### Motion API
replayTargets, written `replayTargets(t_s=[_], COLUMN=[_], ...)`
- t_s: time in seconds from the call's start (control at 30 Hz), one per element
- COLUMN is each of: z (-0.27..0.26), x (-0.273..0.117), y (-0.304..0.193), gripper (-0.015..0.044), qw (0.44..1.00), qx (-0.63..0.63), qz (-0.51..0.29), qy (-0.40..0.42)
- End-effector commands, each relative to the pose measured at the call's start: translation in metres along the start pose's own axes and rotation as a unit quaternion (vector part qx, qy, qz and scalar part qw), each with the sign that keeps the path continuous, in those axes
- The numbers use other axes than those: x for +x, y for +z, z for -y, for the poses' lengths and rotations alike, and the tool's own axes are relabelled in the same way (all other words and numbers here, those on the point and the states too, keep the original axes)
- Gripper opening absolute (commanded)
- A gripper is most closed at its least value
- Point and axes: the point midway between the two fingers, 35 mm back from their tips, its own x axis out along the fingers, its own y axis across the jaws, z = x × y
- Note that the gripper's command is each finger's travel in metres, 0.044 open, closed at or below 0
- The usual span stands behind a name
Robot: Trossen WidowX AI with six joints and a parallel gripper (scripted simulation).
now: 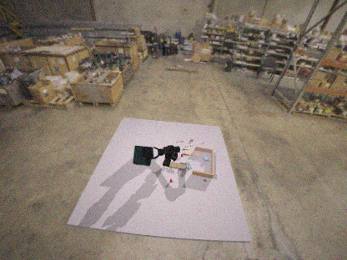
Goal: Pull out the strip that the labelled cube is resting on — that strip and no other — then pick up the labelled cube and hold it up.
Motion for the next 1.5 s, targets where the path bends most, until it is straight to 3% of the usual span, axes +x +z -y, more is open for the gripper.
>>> replayTargets(t_s=[0.0,0.37,0.57,0.77,0.97,1.3,1.47], z=[0.001,0.001,0.0,-0.001,0.001,0.0,0.0], x=[0.004,0.004,-0.04,-0.042,-0.042,-0.045,-0.047], y=[-0.008,-0.008,0.002,0.004,0.027,0.06,0.076], gripper=[0.0,0.0,0.0,0.0,0.0157,0.042,0.044], qw=[1.0,1.0,1.0,1.0,0.996,0.996,0.996], qx=[-0.002,-0.002,-0.002,-0.002,-0.086,-0.085,-0.085], qz=[-0.014,-0.014,-0.013,-0.014,-0.013,-0.012,-0.012], qy=[0.001,0.001,0.002,0.002,0.003,0.003,0.003])
